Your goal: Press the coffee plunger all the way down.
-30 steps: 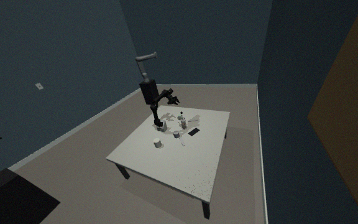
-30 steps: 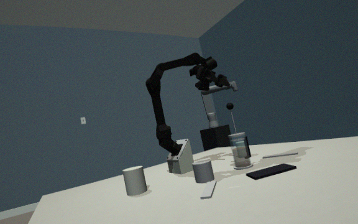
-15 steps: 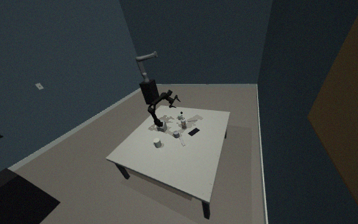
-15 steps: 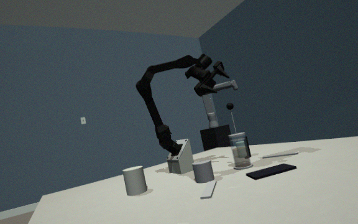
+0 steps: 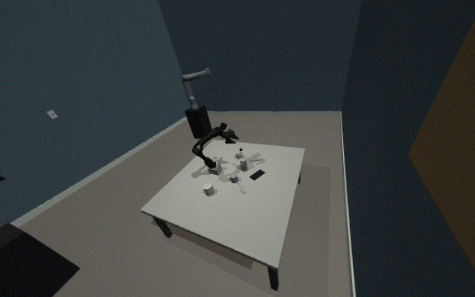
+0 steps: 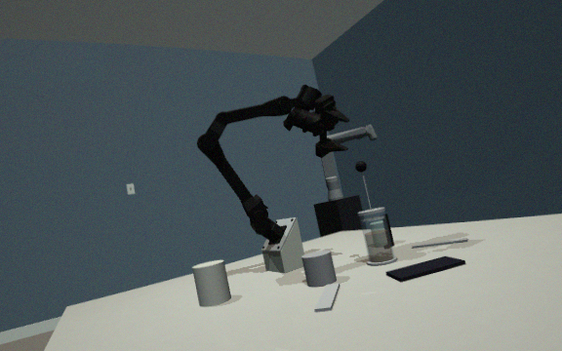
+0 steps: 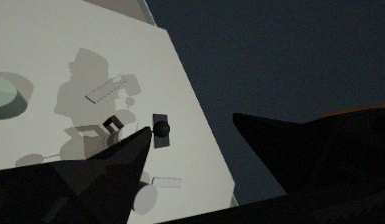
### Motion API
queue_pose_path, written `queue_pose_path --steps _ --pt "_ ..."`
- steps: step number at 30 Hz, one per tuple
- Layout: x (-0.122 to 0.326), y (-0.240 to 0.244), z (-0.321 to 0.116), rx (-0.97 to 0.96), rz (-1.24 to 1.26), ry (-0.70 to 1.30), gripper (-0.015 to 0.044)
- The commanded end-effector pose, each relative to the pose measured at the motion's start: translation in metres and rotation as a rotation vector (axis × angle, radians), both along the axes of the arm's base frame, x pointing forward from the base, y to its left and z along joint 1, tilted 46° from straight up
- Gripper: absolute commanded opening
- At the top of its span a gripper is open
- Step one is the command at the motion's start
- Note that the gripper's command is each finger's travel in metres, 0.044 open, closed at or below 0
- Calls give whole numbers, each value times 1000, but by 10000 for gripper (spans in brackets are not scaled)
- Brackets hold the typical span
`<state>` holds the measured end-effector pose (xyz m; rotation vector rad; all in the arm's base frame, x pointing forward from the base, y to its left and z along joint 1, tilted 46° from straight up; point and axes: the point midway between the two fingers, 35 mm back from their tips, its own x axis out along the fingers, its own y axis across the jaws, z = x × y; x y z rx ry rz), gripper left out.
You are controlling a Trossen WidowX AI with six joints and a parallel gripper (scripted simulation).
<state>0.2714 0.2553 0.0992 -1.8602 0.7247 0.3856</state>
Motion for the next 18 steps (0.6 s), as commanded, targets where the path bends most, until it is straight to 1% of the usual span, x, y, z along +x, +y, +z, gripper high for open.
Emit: queue_pose_path --steps 1,5,12,18 --pt "-3 -22 1 857 -508 -251 440" --pt "-3 -28 -6 867 -515 -254 440" --pt "-6 -64 -41 867 -515 -255 440" --pt "-7 -65 -39 867 -516 -258 440"
